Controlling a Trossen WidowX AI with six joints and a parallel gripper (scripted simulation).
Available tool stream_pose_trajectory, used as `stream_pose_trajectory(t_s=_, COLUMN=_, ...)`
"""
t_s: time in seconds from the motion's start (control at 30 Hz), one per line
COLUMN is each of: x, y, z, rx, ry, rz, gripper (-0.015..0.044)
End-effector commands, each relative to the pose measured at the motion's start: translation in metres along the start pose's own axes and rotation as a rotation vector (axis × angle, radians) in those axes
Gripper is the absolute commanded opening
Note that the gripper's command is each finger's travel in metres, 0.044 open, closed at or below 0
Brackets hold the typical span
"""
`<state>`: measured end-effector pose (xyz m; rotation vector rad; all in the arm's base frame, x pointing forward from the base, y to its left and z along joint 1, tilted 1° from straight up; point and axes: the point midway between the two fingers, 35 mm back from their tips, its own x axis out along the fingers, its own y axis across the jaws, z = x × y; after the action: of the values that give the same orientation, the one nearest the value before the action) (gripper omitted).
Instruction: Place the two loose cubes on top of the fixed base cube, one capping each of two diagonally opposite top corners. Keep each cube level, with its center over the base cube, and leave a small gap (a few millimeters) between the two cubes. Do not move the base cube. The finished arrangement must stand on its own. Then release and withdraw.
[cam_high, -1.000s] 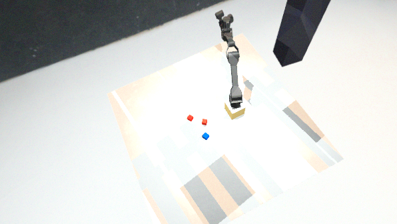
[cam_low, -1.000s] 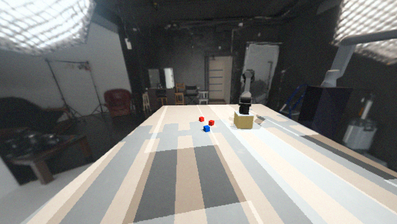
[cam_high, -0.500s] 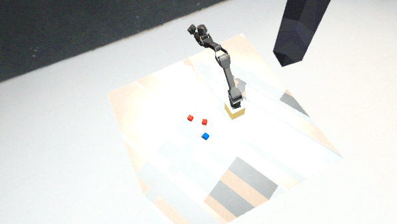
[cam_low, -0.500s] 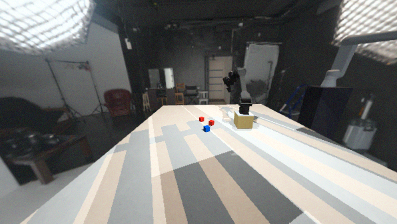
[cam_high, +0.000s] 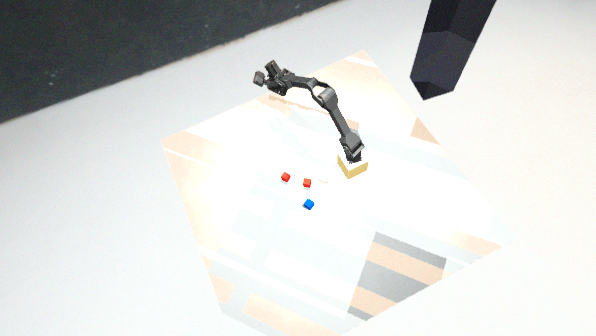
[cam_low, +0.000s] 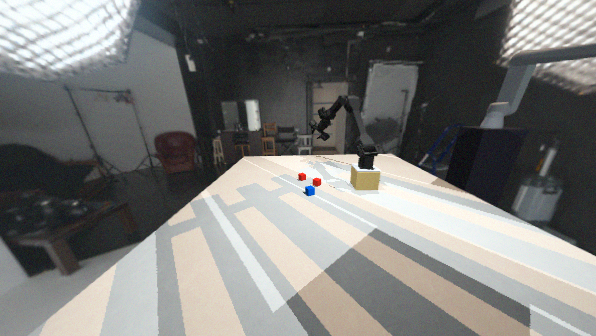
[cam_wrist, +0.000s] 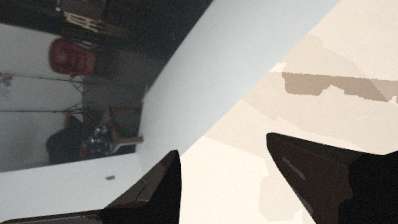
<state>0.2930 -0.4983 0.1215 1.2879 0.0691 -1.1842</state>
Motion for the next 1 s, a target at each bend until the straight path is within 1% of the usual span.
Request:
stream_pose_trajectory(t_s=0.0, x=-0.003, y=0.002, z=-0.050, rx=-0.081, ry=0.092, rz=-0.053, gripper=0.0265)
stream_pose_trajectory(t_s=0.27, x=-0.030, y=0.006, z=-0.159, rx=-0.285, ry=0.292, rz=-0.143, gripper=0.0265)
stream_pose_trajectory(t_s=0.53, x=-0.075, y=-0.007, z=-0.254, rx=-0.515, ry=0.477, rz=-0.230, gripper=0.0265)
stream_pose_trajectory(t_s=0.77, x=-0.126, y=-0.031, z=-0.320, rx=-0.735, ry=0.624, rz=-0.303, gripper=0.0265)
stream_pose_trajectory(t_s=0.97, x=-0.174, y=-0.057, z=-0.362, rx=-0.936, ry=0.738, rz=-0.365, gripper=0.0265)
